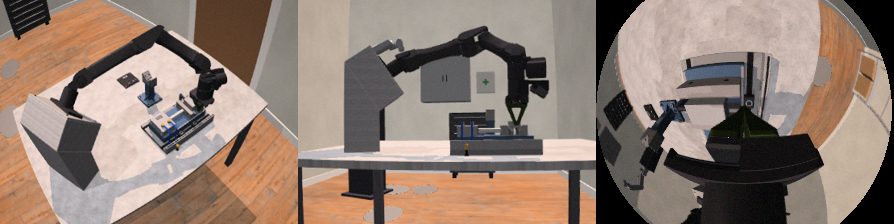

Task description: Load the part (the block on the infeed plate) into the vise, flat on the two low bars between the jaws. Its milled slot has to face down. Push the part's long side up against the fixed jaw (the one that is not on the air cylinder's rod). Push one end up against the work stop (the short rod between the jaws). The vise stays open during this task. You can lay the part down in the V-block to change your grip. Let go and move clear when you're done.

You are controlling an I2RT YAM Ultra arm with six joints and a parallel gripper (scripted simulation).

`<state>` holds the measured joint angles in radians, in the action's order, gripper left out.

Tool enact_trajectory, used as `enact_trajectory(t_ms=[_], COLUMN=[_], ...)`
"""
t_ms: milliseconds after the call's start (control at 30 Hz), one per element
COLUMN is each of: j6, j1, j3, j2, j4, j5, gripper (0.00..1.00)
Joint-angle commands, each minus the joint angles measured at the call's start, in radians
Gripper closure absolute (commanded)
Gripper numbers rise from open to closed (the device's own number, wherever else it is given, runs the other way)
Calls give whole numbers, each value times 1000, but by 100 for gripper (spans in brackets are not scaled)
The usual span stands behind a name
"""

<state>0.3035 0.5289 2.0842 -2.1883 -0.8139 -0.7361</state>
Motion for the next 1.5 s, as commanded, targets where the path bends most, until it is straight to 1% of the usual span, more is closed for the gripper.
enact_trajectory(t_ms=[0,267,567,633,1033,1467], j6=[9,23,58,58,101,112], j1=[40,53,85,85,123,130], j3=[30,29,36,36,62,71], j2=[34,48,78,78,100,103], j4=[-15,-39,-99,-99,-177,-197], j5=[-11,-19,-38,-38,-60,-64], gripper=[100,100,100,100,100,100])
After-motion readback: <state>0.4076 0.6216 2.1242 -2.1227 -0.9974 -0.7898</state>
